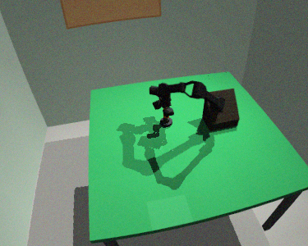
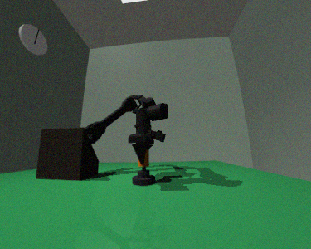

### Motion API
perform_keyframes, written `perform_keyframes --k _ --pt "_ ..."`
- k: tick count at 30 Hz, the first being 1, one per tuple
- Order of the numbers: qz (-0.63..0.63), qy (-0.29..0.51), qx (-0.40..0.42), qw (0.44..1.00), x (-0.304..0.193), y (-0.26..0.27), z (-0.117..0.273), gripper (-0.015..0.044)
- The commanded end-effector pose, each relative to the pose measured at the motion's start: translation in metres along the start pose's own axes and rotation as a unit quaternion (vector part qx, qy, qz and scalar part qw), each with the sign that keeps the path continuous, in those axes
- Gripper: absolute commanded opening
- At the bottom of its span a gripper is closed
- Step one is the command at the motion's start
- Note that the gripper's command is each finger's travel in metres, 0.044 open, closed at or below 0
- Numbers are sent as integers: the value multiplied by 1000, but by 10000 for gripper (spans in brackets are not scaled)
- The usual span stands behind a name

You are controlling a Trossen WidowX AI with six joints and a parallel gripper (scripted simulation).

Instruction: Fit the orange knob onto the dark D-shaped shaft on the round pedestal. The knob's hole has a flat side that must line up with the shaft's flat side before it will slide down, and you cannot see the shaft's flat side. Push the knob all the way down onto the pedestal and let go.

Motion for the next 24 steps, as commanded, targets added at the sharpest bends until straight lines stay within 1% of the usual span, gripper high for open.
perform_keyframes --k 1,6,12,24 --pt "-2 0 1 1000 -1 0 2 0" --pt "11 0 1 1000 0 0 4 0" --pt "102 0 1 995 1 0 2 0" --pt "102 0 1 995 0 0 0 0"
Point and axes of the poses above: the point midway between the two fingers, 35 mm back from their tips, its own z axis back along the fingers, its own y axis across the jaws, x = y × z, the point moved 4 cm from there along z, back along the fingers, and after that the axes turned 4 degrees about -z, right-handed, at the moved point
